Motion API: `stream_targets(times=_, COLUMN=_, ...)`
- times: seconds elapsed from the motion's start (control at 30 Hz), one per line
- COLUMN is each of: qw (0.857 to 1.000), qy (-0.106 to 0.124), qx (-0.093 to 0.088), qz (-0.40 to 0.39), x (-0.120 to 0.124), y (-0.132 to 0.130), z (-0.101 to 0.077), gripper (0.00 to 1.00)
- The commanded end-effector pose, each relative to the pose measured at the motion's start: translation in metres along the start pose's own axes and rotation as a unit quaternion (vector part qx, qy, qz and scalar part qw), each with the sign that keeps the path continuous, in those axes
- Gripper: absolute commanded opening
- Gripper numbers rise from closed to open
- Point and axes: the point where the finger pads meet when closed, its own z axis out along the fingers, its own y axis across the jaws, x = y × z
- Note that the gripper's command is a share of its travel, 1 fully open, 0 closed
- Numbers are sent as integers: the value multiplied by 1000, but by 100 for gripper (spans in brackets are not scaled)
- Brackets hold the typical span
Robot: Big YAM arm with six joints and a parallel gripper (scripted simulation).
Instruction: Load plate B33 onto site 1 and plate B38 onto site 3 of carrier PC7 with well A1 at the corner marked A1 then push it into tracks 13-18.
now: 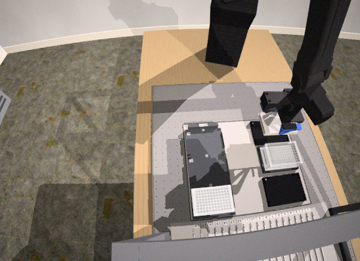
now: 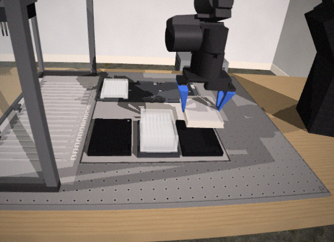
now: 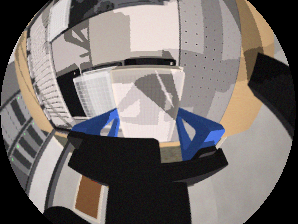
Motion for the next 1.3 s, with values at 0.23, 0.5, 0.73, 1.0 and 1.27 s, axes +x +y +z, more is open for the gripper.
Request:
stream_targets(times=0.23, qw=1000, qy=1, qx=14, qz=-12, x=8, y=-14, z=-12, gripper=0)
stream_targets(times=0.5, qw=1000, qy=1, qx=13, qz=-11, x=9, y=-13, z=-12, gripper=0)
stream_targets(times=0.73, qw=1000, qy=1, qx=13, qz=-11, x=9, y=-13, z=-12, gripper=0)
stream_targets(times=1.0, qw=1000, qy=1, qx=13, qz=-11, x=9, y=-13, z=-12, gripper=0)
stream_targets(times=1.27, qw=1000, qy=1, qx=-11, qz=-10, x=-27, y=9, z=-19, gripper=0)
